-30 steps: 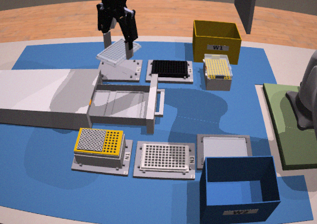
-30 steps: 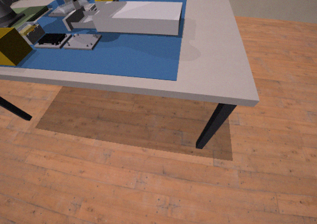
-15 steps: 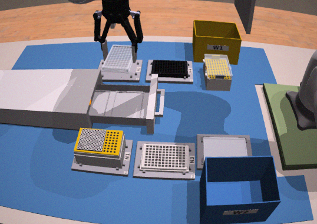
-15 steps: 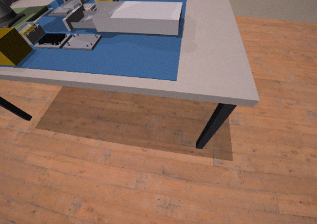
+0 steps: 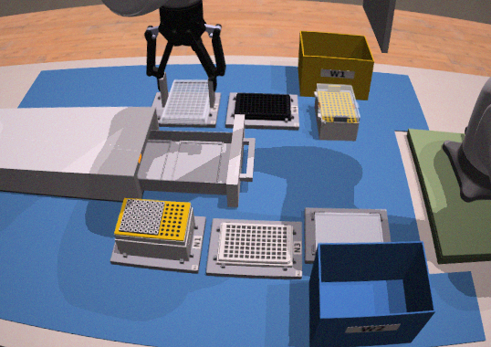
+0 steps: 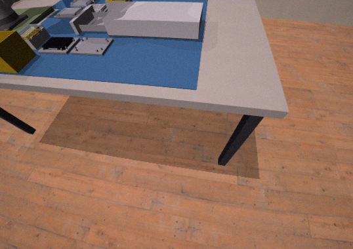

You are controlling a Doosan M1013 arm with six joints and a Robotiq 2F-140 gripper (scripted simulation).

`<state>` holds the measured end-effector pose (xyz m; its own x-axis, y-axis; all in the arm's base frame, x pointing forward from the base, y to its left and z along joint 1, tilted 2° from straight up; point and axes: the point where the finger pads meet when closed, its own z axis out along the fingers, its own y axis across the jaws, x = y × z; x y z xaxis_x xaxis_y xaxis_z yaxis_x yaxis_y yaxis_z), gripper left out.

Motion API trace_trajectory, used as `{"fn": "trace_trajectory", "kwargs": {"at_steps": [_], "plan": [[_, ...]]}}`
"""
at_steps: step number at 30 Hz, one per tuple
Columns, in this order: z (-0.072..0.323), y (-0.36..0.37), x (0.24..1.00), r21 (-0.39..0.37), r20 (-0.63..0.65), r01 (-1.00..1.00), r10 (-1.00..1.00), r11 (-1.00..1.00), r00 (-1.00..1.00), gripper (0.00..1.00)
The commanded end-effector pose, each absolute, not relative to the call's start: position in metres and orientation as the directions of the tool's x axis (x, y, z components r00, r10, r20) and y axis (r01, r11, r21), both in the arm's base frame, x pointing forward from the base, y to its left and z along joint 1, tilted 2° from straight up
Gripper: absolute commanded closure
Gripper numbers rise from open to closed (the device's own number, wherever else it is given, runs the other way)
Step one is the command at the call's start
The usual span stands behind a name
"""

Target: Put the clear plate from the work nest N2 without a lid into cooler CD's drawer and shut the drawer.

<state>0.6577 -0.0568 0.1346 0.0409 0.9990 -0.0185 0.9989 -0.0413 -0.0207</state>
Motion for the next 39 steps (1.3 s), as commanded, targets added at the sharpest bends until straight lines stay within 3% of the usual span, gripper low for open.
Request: {"fn": "trace_trajectory", "kwargs": {"at_steps": [1, 16, 39], "plan": [[0.135, -0.054, 0.657, -0.021, -0.018, 0.999, 0.999, -0.041, 0.041, 1.00], [0.134, -0.014, 0.647, -0.021, -0.018, 0.999, 0.999, -0.041, 0.041, 1.00], [0.122, -0.013, 0.646, -0.021, -0.018, 0.999, 0.999, -0.041, 0.041, 1.00]]}}
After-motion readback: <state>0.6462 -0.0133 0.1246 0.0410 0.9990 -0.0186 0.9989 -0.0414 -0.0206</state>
